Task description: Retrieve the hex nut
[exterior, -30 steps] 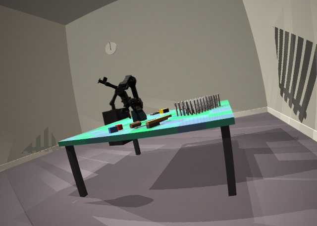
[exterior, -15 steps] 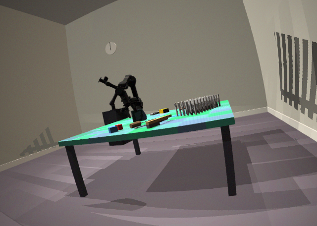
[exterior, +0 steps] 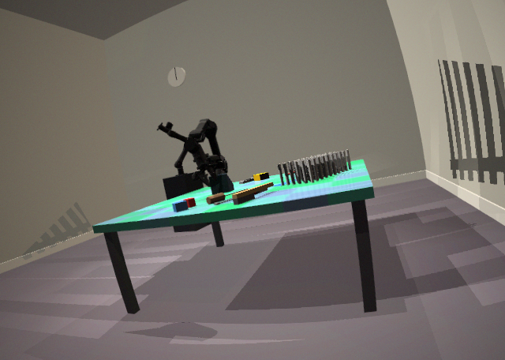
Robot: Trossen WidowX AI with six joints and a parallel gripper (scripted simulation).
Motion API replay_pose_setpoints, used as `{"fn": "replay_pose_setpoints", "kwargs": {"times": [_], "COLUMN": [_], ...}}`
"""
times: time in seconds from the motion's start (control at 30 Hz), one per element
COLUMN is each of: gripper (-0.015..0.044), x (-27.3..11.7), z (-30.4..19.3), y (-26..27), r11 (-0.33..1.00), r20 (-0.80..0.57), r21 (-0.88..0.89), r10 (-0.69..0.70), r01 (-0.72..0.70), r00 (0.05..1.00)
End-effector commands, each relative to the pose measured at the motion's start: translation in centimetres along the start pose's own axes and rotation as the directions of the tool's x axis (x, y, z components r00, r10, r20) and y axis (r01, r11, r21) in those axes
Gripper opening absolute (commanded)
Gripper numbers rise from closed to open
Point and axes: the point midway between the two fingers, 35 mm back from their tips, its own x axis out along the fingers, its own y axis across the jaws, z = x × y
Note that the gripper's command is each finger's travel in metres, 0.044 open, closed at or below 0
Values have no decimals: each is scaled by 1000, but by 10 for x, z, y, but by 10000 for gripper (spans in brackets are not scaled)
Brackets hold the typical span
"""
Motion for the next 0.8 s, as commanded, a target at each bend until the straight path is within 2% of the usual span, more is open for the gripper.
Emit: {"fn": "replay_pose_setpoints", "kwargs": {"times": [0.0, 0.77], "gripper": [280, 280], "x": [1, 31], "z": [1, -1], "y": [1, 13], "r11": [1000, 1000], "r20": [4, 4], "r21": [1, 1], "r10": [0, 0], "r01": [0, 0], "r00": [1000, 1000]}}
